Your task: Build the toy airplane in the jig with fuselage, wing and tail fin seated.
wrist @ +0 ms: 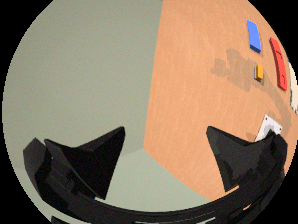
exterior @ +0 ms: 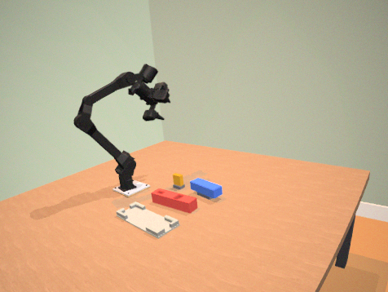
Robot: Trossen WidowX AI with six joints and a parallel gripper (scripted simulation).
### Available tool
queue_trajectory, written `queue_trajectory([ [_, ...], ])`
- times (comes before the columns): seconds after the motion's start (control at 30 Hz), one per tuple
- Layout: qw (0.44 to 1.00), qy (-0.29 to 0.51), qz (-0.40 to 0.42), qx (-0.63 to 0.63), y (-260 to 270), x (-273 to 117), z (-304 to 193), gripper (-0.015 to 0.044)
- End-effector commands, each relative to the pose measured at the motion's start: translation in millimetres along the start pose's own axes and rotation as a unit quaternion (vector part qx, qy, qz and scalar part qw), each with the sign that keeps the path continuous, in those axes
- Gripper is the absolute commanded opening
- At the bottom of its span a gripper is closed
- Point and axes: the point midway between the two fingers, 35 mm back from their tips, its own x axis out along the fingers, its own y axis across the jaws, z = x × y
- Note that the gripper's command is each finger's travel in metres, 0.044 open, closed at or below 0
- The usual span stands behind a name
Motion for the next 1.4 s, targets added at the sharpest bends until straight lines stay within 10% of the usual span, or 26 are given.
queue_trajectory([
  [0.0, 0.996, -0.051, -0.069, -0.018, -20.6, 15.7, 45.1, 0.044],
  [0.63, 0.922, -0.034, -0.387, 0.001, -238.2, -34.6, 210.6, 0.044],
  [1.37, 0.91, 0.034, -0.412, 0.022, -343.6, -23.1, 204.2, 0.044],
])
